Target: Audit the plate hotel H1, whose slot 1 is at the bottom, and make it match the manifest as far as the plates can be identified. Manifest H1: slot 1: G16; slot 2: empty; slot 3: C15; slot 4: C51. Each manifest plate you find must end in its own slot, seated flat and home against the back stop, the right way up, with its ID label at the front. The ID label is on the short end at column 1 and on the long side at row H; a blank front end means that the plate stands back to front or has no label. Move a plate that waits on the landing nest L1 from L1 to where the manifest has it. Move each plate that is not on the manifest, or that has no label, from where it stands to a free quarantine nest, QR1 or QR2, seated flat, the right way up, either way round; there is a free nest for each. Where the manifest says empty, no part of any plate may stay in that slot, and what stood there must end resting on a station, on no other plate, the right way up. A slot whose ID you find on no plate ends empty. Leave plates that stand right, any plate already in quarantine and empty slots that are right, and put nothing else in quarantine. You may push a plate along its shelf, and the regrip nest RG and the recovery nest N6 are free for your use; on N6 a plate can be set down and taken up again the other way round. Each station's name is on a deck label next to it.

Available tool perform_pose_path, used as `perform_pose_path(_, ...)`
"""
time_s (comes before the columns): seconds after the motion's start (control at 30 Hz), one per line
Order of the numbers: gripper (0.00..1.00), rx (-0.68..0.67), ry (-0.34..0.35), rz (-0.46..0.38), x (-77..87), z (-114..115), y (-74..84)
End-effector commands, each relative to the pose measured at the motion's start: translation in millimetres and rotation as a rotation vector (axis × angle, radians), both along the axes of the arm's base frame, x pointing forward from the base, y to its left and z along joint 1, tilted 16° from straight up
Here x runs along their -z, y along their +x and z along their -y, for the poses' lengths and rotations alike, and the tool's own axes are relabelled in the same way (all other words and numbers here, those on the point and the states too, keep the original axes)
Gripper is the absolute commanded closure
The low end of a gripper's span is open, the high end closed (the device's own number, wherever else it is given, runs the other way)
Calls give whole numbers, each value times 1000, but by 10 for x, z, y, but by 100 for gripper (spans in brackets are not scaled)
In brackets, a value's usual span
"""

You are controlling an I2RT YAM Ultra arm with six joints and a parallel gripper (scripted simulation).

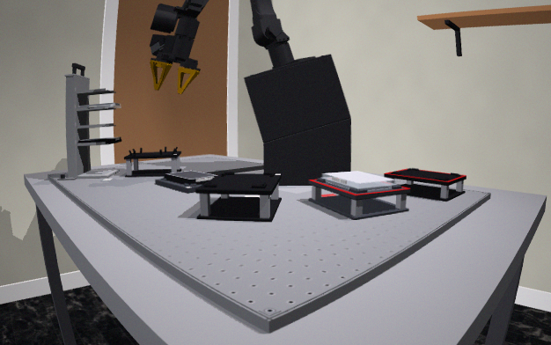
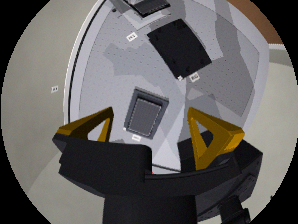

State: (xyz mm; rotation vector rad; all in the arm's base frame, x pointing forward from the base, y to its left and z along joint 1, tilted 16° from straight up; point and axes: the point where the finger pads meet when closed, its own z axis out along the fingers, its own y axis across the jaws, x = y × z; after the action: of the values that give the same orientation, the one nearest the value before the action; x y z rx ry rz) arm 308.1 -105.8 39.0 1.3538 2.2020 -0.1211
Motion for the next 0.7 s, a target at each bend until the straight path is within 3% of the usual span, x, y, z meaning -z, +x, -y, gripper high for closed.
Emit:
perform_pose_path(0.0, 0, -33, -56, 43, -113, 49, 100)
perform_pose_path(0.67, 0, -226, -269, 126, -113, 49, 99)
